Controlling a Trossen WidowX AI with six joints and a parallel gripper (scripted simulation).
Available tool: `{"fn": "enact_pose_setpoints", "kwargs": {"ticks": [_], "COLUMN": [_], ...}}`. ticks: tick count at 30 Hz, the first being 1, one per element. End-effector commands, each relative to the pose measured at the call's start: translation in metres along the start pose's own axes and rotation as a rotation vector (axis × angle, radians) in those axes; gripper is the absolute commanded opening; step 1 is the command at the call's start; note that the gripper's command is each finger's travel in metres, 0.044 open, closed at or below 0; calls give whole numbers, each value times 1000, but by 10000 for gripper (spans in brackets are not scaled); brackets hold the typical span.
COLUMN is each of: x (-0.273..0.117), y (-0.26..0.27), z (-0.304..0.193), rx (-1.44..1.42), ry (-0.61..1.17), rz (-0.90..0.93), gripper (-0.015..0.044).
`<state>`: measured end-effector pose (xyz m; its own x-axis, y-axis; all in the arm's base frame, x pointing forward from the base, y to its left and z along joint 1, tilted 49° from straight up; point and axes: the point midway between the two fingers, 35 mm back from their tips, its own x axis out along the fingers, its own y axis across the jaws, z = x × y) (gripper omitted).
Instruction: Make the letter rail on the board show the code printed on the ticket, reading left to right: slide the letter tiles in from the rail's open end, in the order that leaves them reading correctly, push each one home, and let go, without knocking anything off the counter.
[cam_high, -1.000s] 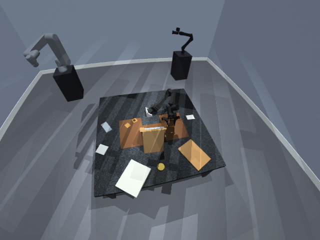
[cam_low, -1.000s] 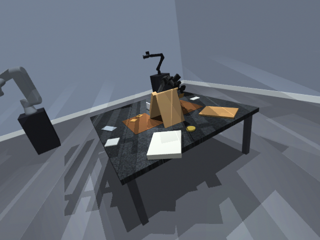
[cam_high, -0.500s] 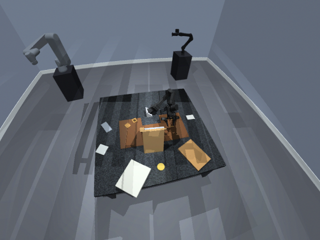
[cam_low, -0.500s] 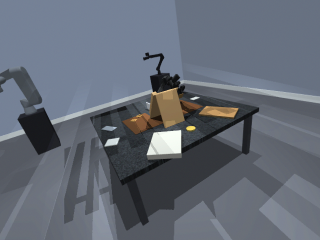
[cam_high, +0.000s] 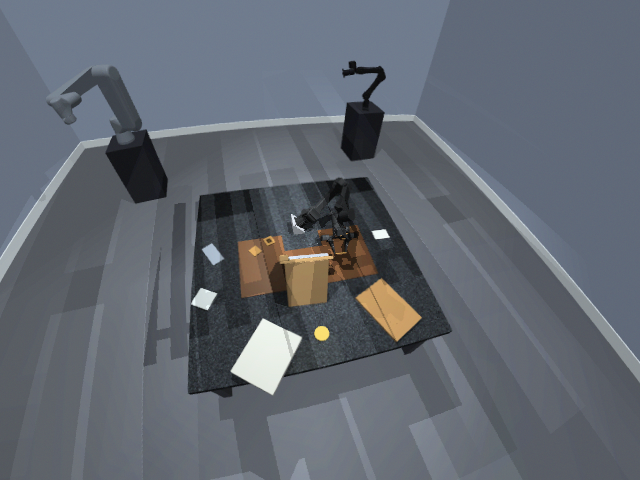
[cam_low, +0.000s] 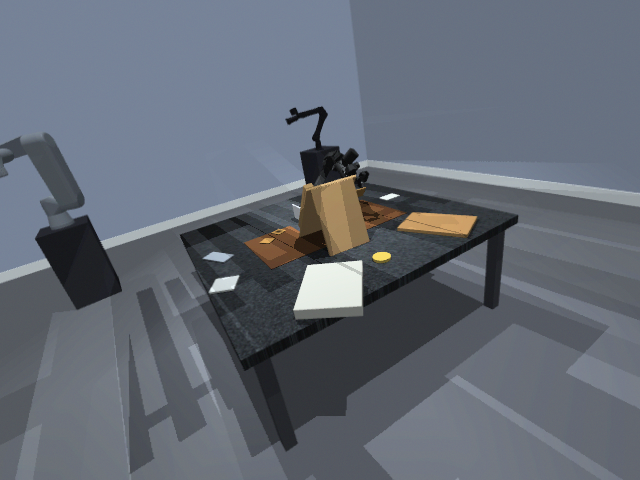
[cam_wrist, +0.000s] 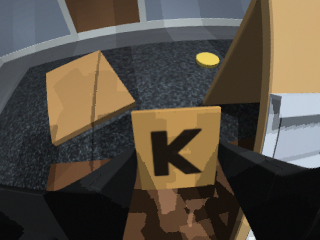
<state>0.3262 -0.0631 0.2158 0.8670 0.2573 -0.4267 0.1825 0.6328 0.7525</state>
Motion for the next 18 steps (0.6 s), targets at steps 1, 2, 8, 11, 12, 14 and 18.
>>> {"fn": "enact_pose_setpoints", "kwargs": {"ticks": [1,2,8,11,12,14,18], "x": [0,0,0,0,0,0,0], "y": [-2,-3,-6,-7,-8,-9,-11], "z": [-1,-1,-1,-1,0,0,0], "rx": [-4,-4,-4,-4,-4,-4,-4], "ry": [4,4,4,4,4,4,4], "rz": [3,3,2,2,2,2,2], "gripper": [0,0,0,0,0,0,0]}}
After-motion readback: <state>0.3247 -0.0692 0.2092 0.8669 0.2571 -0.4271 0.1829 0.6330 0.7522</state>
